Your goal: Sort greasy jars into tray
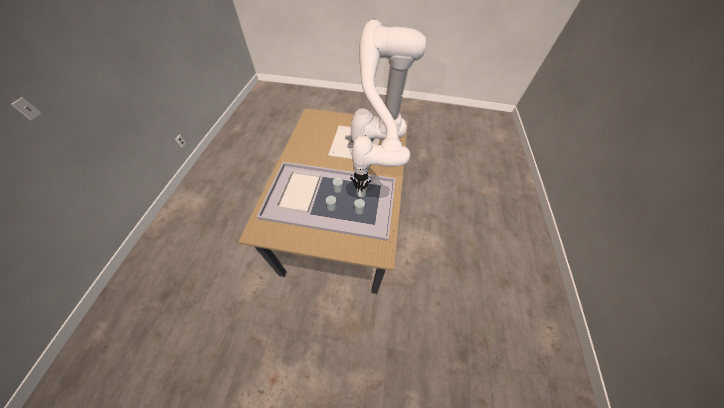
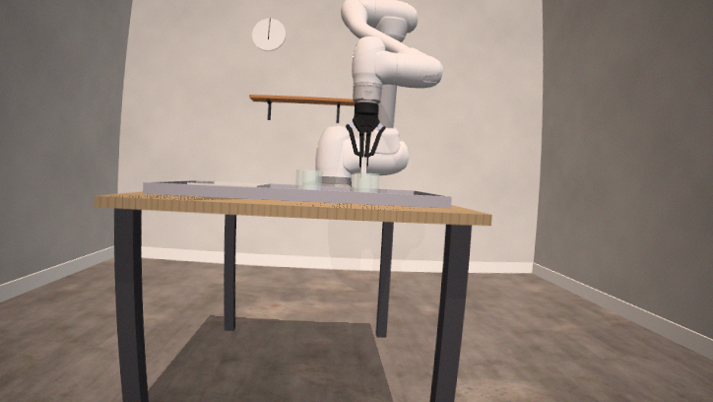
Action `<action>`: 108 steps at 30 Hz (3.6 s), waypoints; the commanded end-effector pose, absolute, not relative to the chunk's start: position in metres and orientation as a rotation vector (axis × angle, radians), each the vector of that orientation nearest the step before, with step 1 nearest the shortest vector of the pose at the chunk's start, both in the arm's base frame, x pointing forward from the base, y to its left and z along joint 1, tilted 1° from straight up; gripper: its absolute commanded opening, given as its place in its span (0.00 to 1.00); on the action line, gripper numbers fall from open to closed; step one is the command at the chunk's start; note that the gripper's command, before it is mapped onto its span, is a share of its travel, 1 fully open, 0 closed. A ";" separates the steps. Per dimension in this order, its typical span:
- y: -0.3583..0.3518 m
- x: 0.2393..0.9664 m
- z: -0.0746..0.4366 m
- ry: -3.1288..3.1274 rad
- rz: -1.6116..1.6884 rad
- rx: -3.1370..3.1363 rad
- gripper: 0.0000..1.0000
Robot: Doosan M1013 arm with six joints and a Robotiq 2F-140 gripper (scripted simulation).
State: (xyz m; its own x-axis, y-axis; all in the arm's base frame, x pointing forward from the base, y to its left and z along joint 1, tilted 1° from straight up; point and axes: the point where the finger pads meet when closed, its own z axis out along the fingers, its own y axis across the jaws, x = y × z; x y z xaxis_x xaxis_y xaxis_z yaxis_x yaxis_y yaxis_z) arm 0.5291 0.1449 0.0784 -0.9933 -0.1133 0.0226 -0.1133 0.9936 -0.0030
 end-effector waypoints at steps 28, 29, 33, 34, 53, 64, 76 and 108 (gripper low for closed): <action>0.145 0.526 0.079 -3.114 0.006 0.177 0.00; 0.145 0.526 0.079 -3.114 0.006 0.177 0.00; 0.145 0.525 0.079 -3.114 0.006 0.177 0.00; 0.145 0.525 0.079 -3.114 0.006 0.177 0.00; 0.144 0.523 0.079 -3.114 0.006 0.177 0.00; 0.144 0.521 0.079 -3.114 0.006 0.177 0.00; 0.144 0.520 0.080 -3.114 0.006 0.177 0.00; 0.144 0.517 0.083 -3.114 0.006 0.177 0.00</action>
State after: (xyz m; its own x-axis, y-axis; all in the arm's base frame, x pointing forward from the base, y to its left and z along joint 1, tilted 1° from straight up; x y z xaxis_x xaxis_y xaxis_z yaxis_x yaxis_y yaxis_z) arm 0.5167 0.1435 0.0826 -0.9933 -0.1132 0.0226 -0.1133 0.9936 -0.0030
